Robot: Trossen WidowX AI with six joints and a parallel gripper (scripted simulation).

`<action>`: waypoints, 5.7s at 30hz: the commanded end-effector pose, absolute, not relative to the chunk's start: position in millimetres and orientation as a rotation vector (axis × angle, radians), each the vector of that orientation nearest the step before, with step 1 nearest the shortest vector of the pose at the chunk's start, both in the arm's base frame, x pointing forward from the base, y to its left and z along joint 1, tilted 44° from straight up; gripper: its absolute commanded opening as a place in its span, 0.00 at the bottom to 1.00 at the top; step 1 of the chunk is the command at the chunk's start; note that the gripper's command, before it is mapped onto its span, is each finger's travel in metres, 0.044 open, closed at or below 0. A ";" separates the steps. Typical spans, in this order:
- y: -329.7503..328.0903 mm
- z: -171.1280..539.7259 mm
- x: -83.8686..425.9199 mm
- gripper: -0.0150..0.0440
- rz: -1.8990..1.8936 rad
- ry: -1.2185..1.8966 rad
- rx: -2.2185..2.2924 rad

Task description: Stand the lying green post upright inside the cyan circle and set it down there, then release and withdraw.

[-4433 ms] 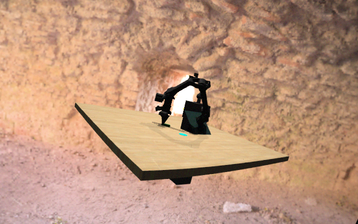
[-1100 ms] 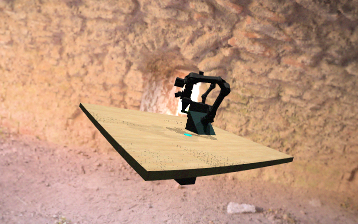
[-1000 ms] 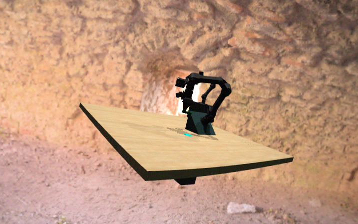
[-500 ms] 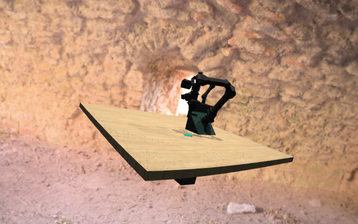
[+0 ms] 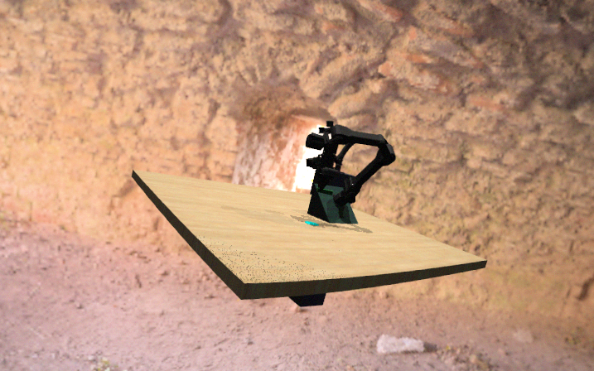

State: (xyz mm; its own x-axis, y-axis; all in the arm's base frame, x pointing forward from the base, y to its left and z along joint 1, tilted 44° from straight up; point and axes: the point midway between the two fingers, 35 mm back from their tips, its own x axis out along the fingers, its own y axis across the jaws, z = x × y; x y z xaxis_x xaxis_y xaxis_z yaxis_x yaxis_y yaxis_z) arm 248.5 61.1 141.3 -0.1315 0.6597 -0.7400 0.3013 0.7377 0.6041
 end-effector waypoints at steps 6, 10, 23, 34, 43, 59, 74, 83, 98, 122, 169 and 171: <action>63.8 137.0 242.1 0.29 0.325 1.725 0.710; 64.7 135.2 239.9 0.29 0.309 1.721 0.686; 66.9 129.6 233.6 0.29 0.254 1.703 0.611; 68.1 125.3 229.2 0.29 0.208 1.678 0.554; 68.8 122.2 226.3 0.29 0.171 1.652 0.511; 69.4 117.4 222.4 0.29 0.107 1.595 0.445; 69.6 114.1 220.2 0.29 0.051 1.529 0.396; 69.6 112.7 219.4 0.29 0.019 1.484 0.373; 69.5 111.3 218.9 0.29 -0.029 1.403 0.344; 69.7 111.6 219.5 0.29 -0.094 1.259 0.326; 71.0 120.3 222.0 0.29 -0.177 0.948 0.387; 71.1 120.9 222.0 0.29 -0.179 0.934 0.393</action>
